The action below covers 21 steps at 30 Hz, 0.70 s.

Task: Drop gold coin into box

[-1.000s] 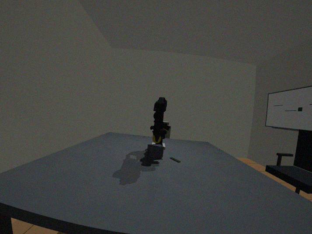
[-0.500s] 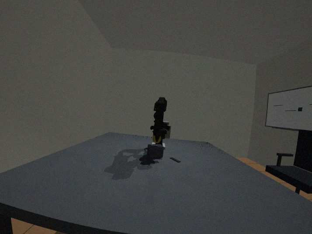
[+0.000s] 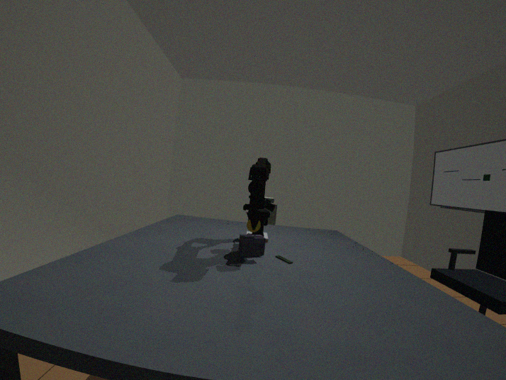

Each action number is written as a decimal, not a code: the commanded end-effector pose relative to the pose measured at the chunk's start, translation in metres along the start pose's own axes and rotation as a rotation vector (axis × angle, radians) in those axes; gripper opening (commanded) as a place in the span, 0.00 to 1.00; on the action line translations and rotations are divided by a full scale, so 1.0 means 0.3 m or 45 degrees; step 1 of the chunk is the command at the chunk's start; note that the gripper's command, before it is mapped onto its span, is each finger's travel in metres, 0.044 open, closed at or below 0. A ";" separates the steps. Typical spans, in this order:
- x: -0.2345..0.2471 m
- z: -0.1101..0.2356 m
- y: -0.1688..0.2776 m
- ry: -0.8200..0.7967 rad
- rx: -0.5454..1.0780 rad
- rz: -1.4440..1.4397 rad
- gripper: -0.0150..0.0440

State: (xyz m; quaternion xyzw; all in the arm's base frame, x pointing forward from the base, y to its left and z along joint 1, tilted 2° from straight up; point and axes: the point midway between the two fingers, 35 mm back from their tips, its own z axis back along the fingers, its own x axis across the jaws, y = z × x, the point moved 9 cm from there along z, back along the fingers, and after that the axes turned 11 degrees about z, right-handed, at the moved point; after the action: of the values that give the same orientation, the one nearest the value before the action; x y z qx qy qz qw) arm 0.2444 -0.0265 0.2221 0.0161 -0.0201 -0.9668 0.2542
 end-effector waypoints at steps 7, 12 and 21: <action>-0.002 -0.011 0.000 0.000 0.000 0.001 0.25; -0.002 -0.018 0.001 0.000 0.000 0.004 0.25; -0.001 -0.032 0.001 0.000 0.001 0.011 0.25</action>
State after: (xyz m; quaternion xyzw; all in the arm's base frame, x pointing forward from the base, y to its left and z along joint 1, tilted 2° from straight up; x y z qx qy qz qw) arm 0.2449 -0.0267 0.2152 0.0171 -0.0206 -0.9666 0.2551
